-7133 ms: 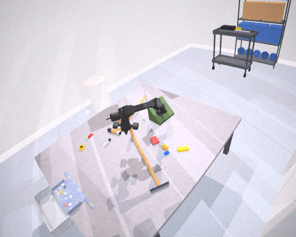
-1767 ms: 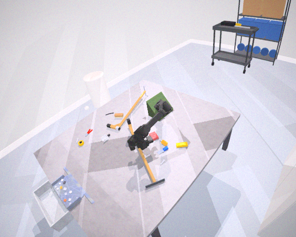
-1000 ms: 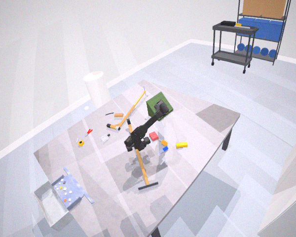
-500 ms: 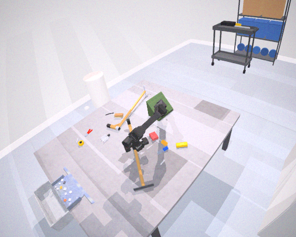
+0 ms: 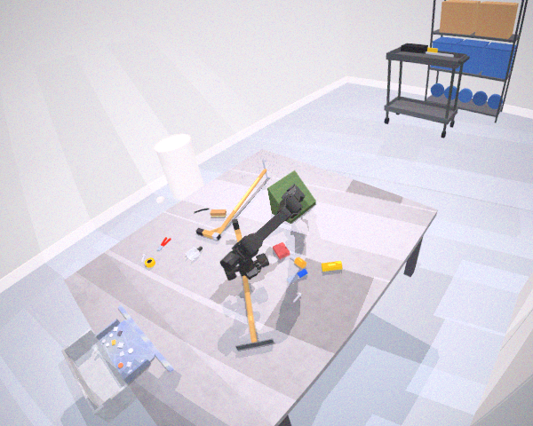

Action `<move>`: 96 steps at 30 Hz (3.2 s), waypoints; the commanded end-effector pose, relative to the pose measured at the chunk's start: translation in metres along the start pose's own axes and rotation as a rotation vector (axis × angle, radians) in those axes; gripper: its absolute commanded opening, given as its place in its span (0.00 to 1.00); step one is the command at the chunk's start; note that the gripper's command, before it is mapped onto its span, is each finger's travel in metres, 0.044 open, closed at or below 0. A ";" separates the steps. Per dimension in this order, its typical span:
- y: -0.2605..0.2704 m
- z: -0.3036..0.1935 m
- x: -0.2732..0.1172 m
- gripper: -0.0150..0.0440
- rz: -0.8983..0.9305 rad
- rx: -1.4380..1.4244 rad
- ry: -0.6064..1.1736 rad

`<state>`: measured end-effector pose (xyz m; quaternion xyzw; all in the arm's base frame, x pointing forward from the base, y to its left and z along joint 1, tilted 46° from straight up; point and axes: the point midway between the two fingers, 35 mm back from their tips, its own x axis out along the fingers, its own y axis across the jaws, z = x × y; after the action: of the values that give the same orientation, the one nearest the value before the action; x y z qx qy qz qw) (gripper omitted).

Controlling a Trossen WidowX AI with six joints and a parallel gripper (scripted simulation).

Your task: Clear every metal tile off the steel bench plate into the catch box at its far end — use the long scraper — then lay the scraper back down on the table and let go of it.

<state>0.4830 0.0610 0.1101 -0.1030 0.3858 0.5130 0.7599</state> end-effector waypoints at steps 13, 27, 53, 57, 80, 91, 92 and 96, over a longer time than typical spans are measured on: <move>-0.007 -0.001 -0.024 0.25 0.002 0.001 -0.007; -0.006 -0.003 -0.076 0.25 0.006 0.004 -0.026; 0.011 -0.001 -0.126 0.25 -0.045 0.346 -0.098; 0.016 0.000 -0.132 0.25 -0.055 0.433 -0.118; 0.028 0.003 -0.140 0.25 -0.075 0.660 -0.178; 0.024 0.004 -0.117 0.25 -0.077 0.673 -0.174; 0.024 0.004 -0.115 0.25 -0.077 0.674 -0.174; 0.023 0.004 -0.106 0.25 -0.078 0.679 -0.174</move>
<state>0.4452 -0.0053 0.1979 0.1831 0.4614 0.3370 0.8000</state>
